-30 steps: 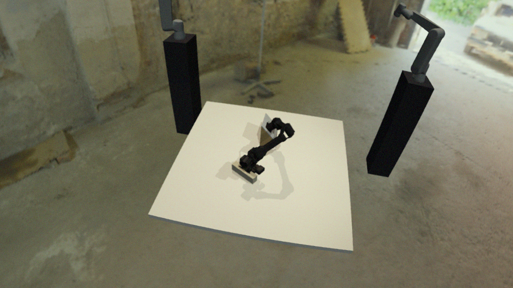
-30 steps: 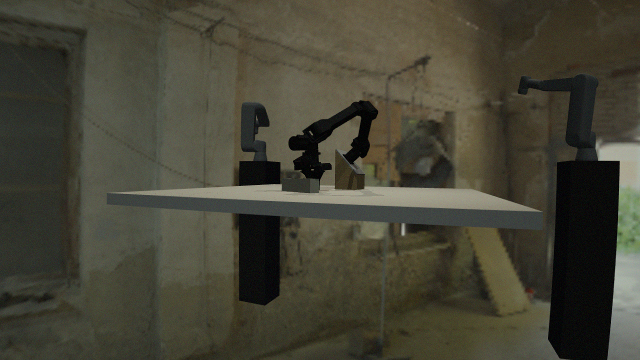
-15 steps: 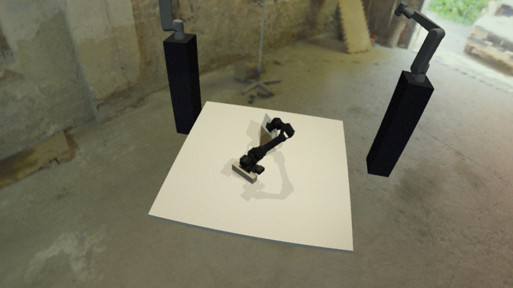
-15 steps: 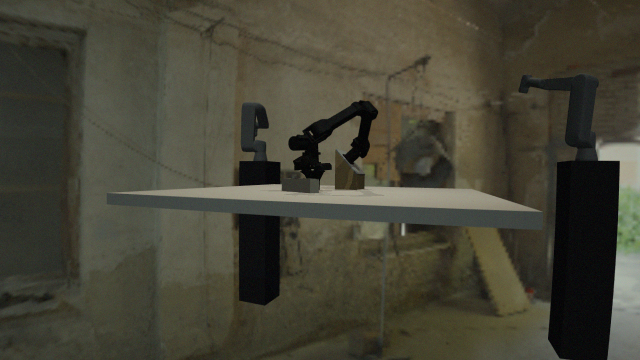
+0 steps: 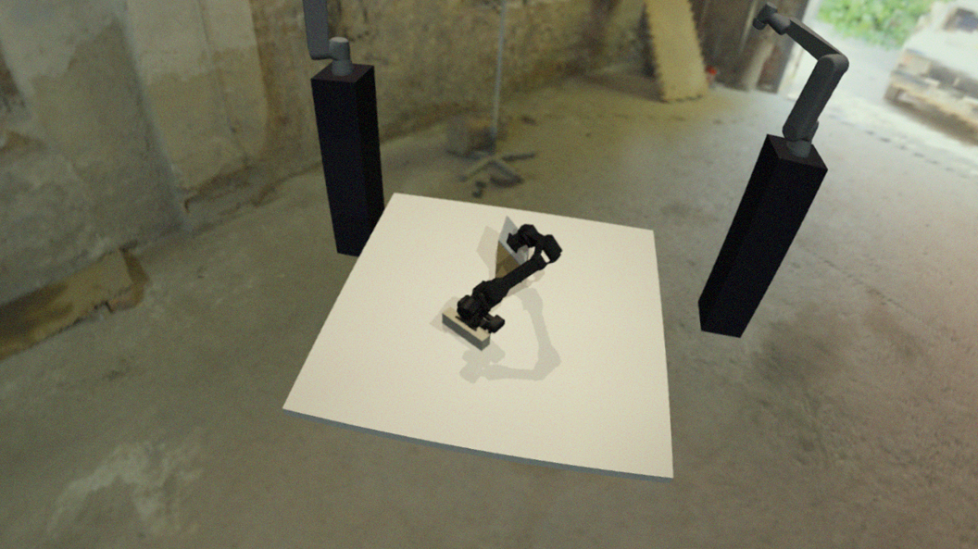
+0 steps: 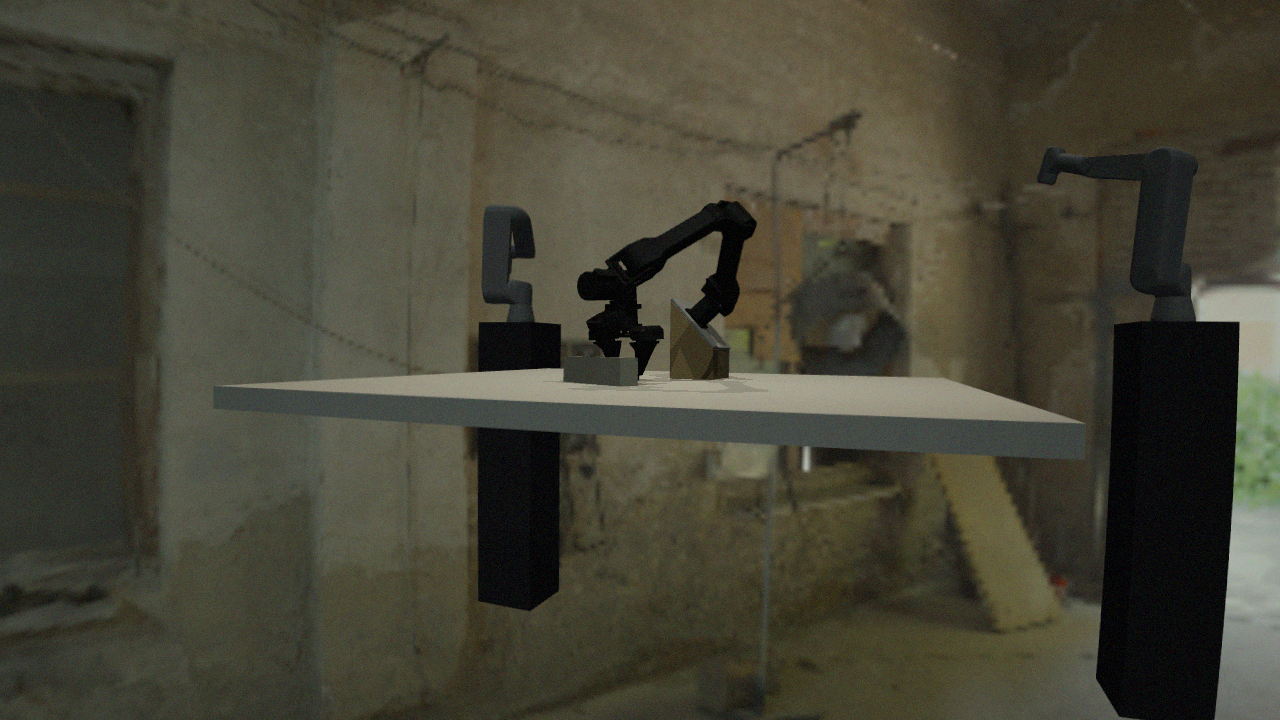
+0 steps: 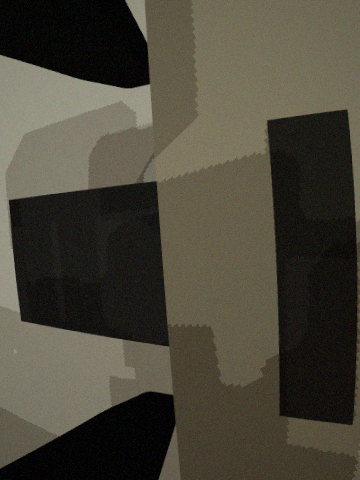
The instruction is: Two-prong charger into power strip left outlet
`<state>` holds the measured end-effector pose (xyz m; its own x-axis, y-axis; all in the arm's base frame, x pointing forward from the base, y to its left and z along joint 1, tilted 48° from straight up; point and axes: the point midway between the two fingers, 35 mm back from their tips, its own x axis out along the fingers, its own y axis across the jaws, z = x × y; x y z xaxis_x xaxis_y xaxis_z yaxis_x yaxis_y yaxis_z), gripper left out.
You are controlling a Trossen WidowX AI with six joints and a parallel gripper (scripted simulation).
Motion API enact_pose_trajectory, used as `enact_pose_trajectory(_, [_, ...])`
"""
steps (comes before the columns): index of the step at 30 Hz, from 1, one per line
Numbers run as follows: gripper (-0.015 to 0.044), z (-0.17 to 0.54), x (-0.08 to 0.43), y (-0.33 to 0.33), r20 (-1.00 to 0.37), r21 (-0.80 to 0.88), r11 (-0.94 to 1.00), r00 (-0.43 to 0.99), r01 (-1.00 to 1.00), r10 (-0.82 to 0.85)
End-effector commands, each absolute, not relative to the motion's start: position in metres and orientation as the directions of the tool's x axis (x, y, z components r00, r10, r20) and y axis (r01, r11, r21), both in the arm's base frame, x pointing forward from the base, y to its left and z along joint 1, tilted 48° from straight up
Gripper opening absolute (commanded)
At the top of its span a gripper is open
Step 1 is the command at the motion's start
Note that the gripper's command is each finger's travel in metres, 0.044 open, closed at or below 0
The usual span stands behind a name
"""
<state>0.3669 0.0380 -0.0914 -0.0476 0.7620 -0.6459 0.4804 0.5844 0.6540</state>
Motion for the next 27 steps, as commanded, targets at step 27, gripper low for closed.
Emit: enact_pose_trajectory(27, [0.0440,-0.0889,0.3593,0.0410,-0.649,0.656,0.587,-0.042,0.474,0.760])
